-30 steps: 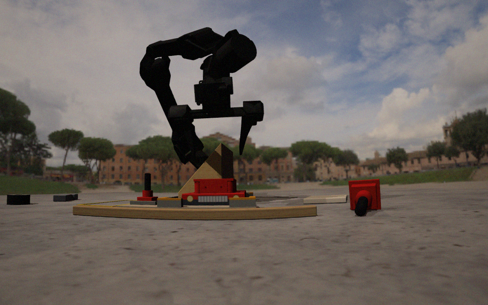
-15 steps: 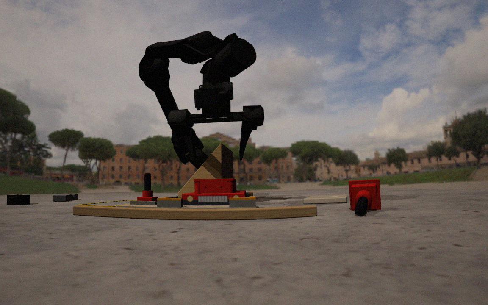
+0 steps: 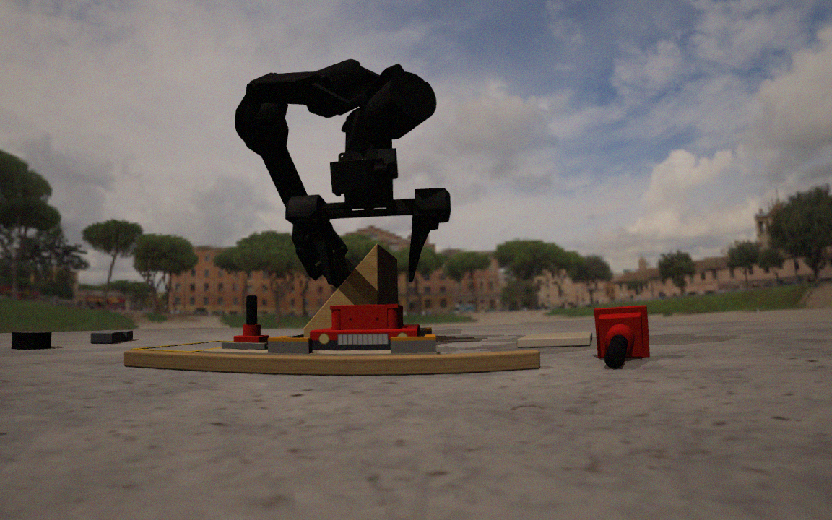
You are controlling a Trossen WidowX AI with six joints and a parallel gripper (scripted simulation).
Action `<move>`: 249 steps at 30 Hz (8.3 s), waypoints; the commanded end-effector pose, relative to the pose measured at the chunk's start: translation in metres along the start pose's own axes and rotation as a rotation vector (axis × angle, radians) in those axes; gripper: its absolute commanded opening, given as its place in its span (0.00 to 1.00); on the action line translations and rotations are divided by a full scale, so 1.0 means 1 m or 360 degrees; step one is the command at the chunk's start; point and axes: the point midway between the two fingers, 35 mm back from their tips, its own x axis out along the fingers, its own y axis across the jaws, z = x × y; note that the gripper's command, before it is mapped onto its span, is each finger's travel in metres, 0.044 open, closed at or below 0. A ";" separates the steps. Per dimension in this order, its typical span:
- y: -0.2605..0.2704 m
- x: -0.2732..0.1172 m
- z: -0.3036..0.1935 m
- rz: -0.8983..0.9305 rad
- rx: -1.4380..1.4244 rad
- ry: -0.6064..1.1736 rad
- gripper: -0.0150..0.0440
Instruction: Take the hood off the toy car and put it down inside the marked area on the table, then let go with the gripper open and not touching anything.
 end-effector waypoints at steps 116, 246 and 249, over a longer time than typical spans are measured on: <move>-0.001 0.025 -0.001 -0.0004 -0.0003 0.0003 0.25; -0.226 -0.009 -0.027 -0.0016 -0.0009 0.0009 0.25; -0.226 -0.007 -0.027 -0.0016 -0.0009 0.0008 0.25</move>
